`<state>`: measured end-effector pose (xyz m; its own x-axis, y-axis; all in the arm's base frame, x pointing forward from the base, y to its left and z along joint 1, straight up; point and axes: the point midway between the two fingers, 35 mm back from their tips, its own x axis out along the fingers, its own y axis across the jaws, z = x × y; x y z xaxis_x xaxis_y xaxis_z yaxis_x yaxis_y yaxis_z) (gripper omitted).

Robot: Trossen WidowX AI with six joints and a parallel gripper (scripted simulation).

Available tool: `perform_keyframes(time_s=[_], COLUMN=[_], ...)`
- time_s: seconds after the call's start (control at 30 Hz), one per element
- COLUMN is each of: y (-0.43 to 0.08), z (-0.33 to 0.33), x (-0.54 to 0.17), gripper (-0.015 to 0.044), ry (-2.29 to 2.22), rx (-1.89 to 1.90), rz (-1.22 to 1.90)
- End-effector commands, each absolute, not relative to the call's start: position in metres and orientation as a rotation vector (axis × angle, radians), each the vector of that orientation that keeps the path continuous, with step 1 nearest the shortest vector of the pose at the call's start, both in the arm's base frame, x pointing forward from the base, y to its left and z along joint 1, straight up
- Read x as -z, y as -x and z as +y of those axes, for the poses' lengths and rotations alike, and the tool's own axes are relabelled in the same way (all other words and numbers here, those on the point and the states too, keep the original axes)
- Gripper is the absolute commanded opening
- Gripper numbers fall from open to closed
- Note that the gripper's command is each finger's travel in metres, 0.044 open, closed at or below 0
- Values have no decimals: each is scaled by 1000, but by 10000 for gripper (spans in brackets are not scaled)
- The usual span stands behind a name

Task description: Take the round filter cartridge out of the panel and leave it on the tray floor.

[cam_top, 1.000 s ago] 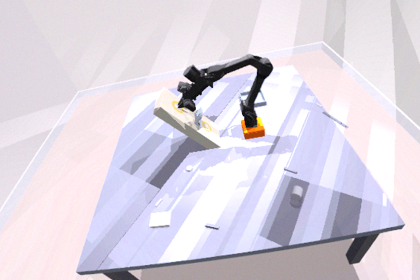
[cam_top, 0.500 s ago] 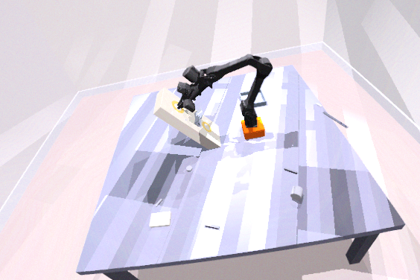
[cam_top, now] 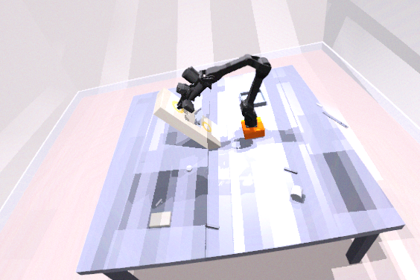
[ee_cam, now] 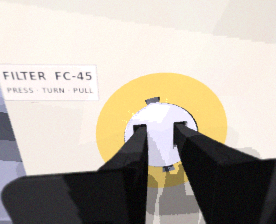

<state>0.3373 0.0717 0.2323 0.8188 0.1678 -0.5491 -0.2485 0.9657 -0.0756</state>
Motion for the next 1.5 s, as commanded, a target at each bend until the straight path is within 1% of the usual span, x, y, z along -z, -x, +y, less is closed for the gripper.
perform_keyframes(time_s=[0.0, 0.53, 0.83, 0.87, 0.97, 1.47], y=[-340, -344, -341, -341, -341, -344], z=[73, 73, 72, 72, 72, 73], x=[-230, -228, -230, -230, -230, -228], gripper=[90, 90, 30, 4, 0, 0], ry=[148, 148, 146, 146, 141, -311], rx=[-225, -225, -222, -222, -221, -85], rz=[571, 570, 570, 570, 571, 609])
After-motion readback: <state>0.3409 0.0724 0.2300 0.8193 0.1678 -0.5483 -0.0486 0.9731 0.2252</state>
